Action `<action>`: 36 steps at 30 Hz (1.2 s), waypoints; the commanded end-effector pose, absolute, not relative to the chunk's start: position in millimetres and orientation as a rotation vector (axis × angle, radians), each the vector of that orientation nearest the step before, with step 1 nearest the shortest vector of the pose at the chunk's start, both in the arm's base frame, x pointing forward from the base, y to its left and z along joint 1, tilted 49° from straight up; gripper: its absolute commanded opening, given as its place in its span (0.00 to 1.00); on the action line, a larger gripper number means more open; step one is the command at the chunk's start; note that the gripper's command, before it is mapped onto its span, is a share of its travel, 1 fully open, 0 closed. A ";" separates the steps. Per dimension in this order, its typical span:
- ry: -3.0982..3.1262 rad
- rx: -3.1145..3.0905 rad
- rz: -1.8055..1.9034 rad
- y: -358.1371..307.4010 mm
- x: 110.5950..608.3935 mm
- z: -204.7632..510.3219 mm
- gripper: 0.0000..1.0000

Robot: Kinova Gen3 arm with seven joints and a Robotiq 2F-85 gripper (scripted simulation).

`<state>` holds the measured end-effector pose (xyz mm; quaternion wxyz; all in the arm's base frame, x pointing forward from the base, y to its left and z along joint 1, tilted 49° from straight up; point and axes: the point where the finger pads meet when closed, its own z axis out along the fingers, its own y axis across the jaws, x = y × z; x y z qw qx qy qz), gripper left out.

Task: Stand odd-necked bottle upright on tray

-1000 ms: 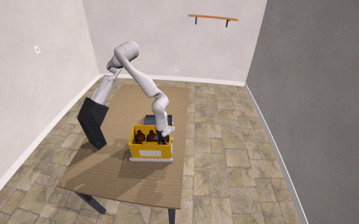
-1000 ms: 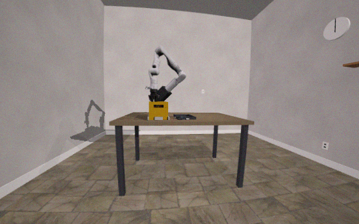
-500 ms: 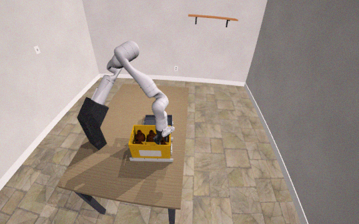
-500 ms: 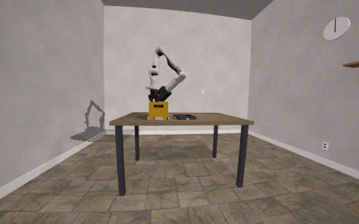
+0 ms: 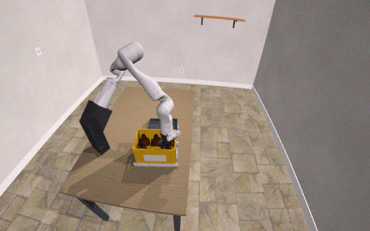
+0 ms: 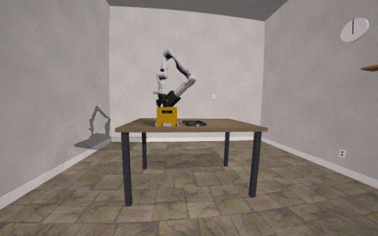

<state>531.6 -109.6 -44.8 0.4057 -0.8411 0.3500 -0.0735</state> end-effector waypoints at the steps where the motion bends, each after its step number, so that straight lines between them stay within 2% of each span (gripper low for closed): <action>1: 0.891 -2.121 -0.192 -111.4 533.7 -46.1 0.64; 20: 0.888 -2.121 -0.189 -114.3 529.6 -41.1 0.64; 36: 0.888 -2.121 -0.189 -142.4 511.1 -11.8 0.64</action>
